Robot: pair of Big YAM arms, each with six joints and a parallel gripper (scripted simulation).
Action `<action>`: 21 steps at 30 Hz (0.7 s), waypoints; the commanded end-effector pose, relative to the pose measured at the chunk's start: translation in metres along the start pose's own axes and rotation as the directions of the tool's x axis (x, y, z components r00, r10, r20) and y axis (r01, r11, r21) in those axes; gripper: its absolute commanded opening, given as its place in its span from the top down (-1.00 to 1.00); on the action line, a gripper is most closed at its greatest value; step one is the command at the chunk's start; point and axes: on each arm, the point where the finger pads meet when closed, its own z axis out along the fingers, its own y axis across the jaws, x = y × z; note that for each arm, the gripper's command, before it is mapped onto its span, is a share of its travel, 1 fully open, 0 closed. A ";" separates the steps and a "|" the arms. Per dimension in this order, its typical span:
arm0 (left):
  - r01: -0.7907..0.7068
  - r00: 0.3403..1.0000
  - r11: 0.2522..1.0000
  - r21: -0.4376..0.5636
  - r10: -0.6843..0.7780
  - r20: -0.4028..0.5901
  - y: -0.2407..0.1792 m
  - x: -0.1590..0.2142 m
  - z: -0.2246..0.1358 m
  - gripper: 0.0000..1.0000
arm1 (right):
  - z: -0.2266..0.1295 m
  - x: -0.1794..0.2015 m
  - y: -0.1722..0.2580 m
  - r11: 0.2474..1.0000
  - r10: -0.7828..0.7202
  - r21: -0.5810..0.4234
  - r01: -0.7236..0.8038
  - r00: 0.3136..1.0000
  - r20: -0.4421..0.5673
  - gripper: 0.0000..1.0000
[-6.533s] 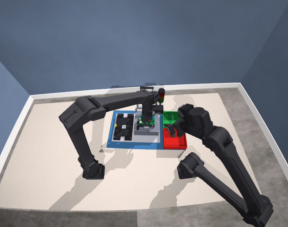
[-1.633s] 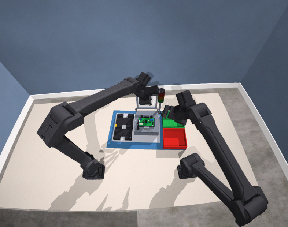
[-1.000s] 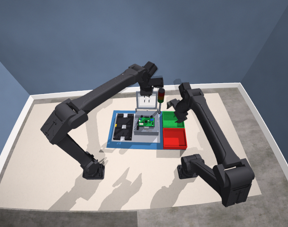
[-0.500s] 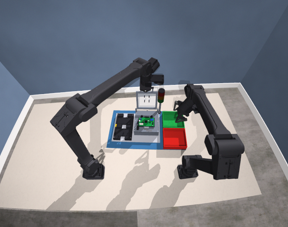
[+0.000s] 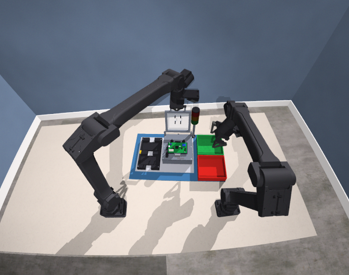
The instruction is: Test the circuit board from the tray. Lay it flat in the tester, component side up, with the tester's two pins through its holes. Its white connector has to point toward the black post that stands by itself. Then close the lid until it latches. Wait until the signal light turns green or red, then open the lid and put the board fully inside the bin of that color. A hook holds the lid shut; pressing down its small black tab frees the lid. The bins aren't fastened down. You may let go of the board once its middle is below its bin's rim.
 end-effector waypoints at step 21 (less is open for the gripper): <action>0.002 1.000 0.999 -0.036 -0.001 0.023 0.034 -0.011 0.023 0.23 | -0.010 0.004 0.011 1.000 0.007 -0.026 -0.007 1.000 -0.001 -1.00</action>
